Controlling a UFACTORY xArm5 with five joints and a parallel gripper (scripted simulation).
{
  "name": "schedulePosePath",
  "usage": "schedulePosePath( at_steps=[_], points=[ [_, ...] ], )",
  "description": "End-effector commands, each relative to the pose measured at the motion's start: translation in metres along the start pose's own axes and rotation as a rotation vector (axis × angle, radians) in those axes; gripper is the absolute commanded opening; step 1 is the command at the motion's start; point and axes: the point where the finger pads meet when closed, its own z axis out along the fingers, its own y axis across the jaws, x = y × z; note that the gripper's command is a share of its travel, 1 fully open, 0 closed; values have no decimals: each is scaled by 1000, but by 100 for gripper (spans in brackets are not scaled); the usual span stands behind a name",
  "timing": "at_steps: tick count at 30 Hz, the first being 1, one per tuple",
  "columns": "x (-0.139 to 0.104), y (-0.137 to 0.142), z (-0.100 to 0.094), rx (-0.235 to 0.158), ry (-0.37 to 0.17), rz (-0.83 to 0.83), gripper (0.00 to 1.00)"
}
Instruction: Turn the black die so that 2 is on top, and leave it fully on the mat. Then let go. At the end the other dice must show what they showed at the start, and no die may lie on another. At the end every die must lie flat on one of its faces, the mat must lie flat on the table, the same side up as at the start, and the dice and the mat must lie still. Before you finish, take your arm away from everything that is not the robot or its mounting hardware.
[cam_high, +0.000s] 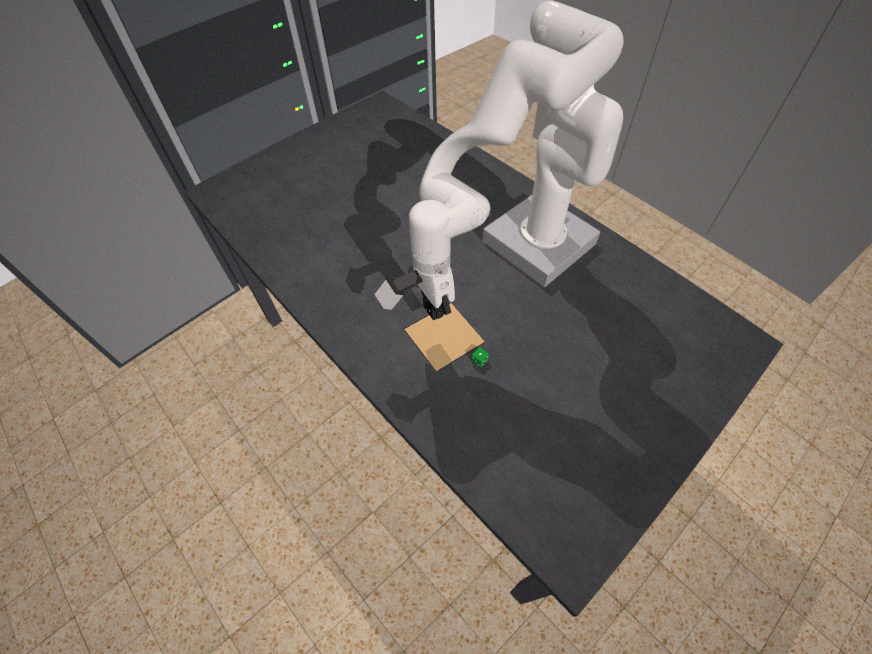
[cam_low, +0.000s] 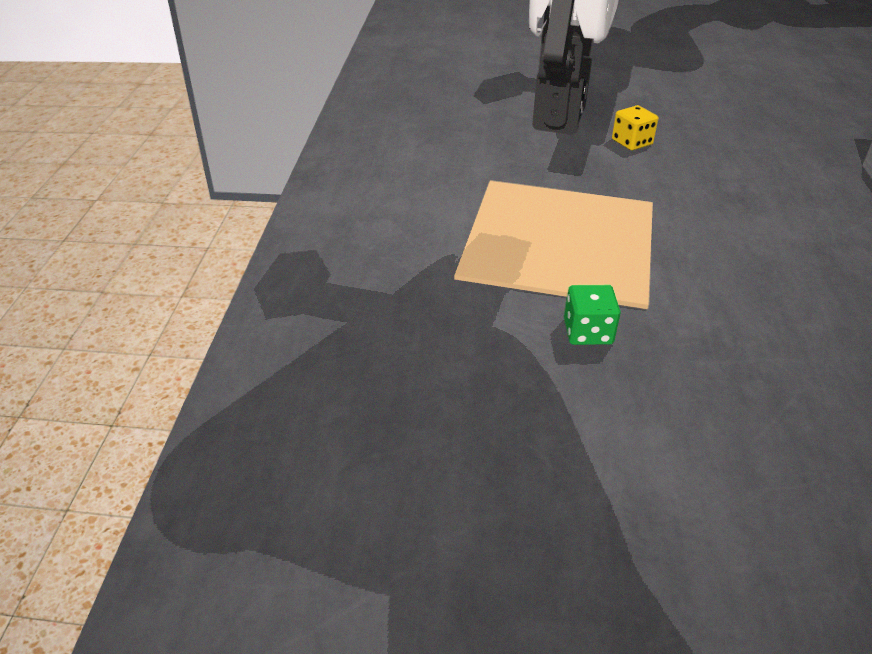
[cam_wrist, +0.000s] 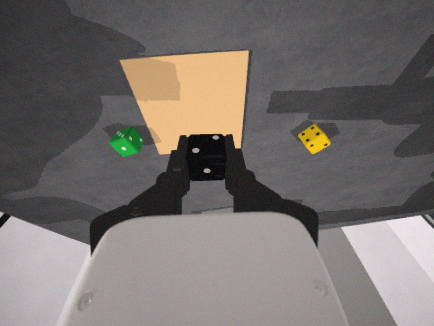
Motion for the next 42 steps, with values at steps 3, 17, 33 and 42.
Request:
schedulePosePath(
  at_steps=[3, 17, 33, 42],
  points=[
    [-2, -16, 0, 0, 3, -219, 27],
    [-4, -22, 1, 3, 22, -298, 27],
    [-5, -22, 2, 52, 349, -296, 27],
    [-6, -21, 2, 81, 547, -291, 27]
  ],
)
